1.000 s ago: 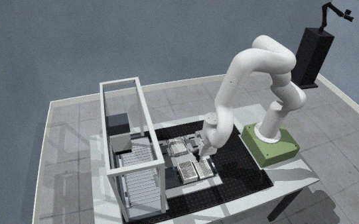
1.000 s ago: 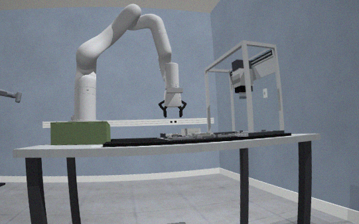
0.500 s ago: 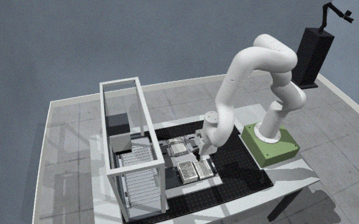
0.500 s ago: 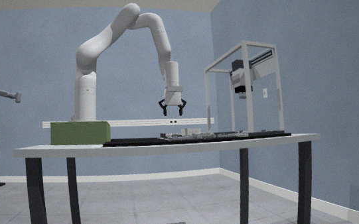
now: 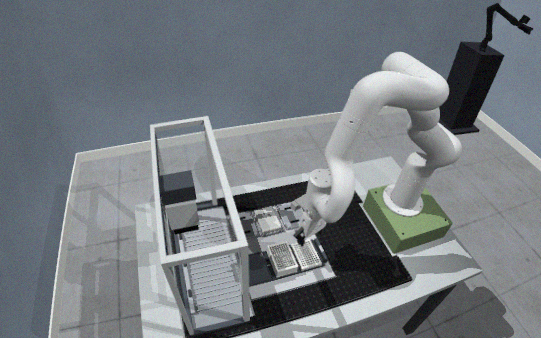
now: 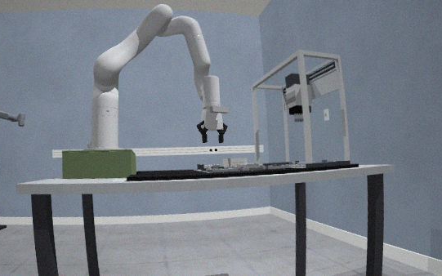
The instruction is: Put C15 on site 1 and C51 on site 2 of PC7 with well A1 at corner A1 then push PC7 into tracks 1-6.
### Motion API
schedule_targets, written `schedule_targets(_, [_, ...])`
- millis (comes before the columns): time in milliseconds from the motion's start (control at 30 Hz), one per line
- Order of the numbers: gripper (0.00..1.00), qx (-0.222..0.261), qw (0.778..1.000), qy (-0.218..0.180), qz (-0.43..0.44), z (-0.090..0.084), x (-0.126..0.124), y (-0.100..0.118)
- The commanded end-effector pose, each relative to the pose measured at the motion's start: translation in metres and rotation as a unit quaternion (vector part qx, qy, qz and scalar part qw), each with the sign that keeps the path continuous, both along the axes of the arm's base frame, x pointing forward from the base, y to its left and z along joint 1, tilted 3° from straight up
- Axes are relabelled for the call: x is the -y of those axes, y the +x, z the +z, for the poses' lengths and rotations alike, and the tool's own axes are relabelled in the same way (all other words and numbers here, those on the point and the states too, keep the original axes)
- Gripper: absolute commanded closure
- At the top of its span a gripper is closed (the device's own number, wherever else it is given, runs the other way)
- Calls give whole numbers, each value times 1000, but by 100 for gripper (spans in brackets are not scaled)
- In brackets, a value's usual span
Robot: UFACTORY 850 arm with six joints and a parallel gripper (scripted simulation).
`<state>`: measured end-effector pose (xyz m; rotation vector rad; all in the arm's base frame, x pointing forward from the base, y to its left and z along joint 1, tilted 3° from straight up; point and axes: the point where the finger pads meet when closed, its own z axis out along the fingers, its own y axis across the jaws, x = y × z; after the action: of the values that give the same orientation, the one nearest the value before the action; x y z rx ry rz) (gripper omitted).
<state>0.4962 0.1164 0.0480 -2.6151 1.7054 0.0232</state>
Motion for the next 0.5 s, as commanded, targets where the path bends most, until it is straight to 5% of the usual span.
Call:
schedule_targets(0, [0,1,999,10,45,1,0,1])
schedule_targets(467, [0,9,962,10,274,1,0,1])
